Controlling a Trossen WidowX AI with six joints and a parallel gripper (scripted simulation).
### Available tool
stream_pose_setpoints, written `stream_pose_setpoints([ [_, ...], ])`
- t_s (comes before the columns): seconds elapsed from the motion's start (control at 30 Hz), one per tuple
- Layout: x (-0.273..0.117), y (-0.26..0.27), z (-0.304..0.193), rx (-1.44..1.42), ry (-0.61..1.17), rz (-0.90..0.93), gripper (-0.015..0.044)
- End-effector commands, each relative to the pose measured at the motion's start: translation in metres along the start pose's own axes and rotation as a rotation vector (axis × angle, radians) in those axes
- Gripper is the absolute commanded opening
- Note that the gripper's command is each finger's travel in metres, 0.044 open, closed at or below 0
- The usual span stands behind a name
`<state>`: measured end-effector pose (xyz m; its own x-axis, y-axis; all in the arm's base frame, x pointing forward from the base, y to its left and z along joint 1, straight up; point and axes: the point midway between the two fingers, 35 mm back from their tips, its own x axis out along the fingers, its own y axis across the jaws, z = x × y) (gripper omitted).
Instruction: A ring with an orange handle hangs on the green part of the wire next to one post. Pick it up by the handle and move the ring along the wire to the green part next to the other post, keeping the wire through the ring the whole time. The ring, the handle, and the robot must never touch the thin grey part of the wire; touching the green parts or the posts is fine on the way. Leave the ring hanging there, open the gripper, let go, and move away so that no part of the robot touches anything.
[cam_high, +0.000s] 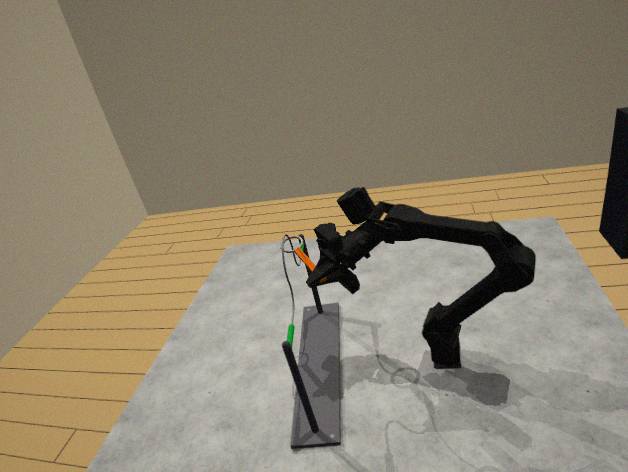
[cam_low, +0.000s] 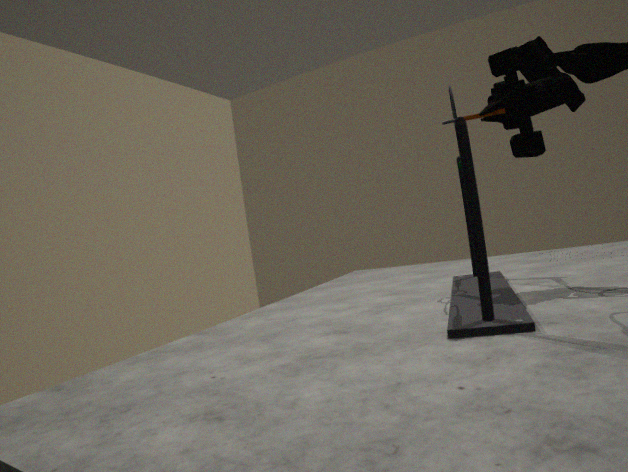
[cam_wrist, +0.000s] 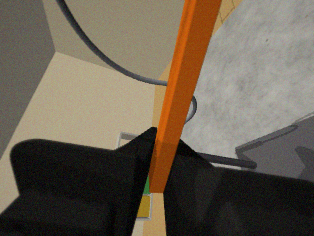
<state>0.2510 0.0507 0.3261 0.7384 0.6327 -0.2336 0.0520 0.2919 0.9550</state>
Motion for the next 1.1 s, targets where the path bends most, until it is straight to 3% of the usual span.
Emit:
stream_pose_setpoints([
  [0.0,0.001,-0.001,0.002,-0.058,-0.008,-0.037,-0.015],
  [1.07,0.0,-0.026,0.009,-0.476,-0.065,-0.331,-0.015],
])
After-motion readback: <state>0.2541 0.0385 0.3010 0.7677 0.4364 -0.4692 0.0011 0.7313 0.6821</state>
